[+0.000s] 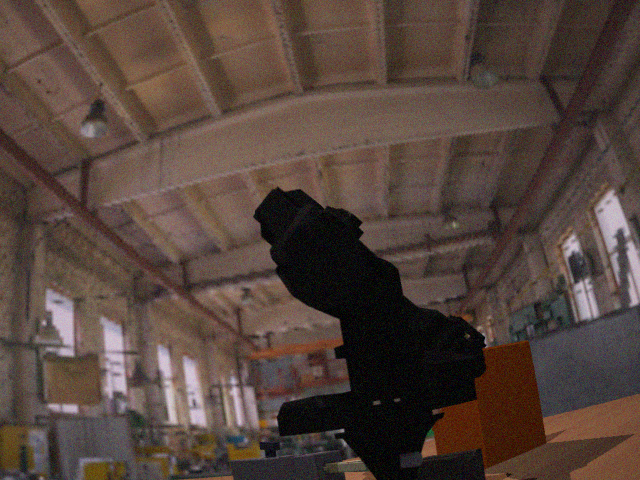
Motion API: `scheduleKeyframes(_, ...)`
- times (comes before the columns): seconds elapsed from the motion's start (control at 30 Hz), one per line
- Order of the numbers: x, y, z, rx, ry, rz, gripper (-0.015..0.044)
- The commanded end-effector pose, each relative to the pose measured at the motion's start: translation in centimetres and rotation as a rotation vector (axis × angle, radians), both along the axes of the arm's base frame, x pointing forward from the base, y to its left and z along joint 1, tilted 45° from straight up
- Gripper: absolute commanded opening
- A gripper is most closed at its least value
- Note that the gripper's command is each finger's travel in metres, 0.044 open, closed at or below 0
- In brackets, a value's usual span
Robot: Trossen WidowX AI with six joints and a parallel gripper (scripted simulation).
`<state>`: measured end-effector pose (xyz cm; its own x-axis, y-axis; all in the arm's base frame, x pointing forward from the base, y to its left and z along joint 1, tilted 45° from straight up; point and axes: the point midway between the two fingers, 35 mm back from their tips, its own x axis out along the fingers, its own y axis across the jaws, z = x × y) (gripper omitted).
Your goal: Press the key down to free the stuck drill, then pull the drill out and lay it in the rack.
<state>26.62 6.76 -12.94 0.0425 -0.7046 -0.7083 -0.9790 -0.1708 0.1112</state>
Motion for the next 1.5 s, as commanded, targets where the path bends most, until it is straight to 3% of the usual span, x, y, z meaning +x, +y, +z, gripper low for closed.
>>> scheduleKeyframes(0.0, 0.1, 0.7, -0.3, 0.008, -0.007, 0.000, 0.0000)
scheduleKeyframes(0.57, -0.4, 2.4, -1.8, 0.009, -0.007, 0.000, 0.0000)
scheduleKeyframes(1.47, -0.5, 2.6, -0.6, 0.009, -0.007, 0.000, 0.0000)
